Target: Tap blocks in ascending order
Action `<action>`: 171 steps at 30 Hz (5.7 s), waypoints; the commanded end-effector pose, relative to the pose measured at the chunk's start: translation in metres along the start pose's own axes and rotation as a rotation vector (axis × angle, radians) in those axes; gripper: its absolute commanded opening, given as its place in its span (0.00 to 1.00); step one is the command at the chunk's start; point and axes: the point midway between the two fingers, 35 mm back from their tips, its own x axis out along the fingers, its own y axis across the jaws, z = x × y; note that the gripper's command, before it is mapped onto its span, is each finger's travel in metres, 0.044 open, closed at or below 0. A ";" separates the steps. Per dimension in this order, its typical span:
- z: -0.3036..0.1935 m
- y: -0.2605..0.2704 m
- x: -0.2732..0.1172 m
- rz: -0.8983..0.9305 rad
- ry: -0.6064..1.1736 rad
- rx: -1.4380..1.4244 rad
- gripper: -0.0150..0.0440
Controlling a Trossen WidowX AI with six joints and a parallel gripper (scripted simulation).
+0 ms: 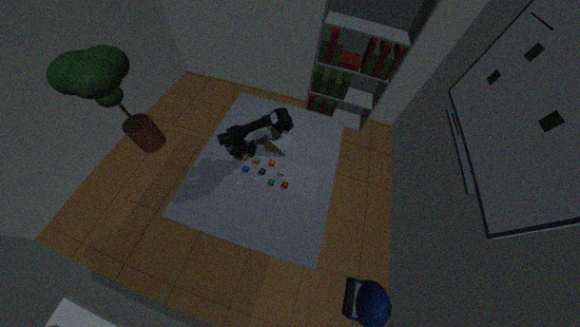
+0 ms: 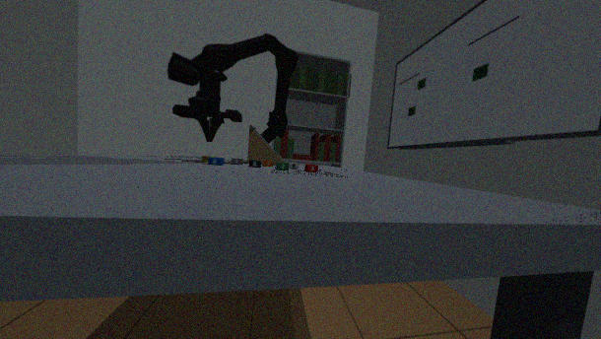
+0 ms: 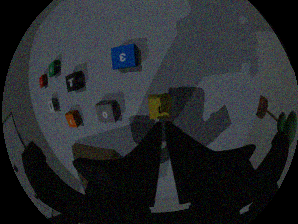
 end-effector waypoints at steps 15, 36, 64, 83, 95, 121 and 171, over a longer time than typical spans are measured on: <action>0.060 0.087 -0.065 -0.046 -0.022 0.000 0.29; 0.095 0.230 0.022 -0.005 -0.020 -0.009 0.29; 0.095 0.230 0.055 -0.004 -0.020 -0.009 0.29; 0.093 0.230 -0.056 -0.008 -0.019 -0.009 0.29; 0.087 0.125 -0.060 -0.029 -0.018 0.022 0.29; 0.065 0.042 0.024 -0.014 -0.020 -0.010 0.29; 0.062 0.077 -0.059 -0.017 -0.019 -0.008 0.29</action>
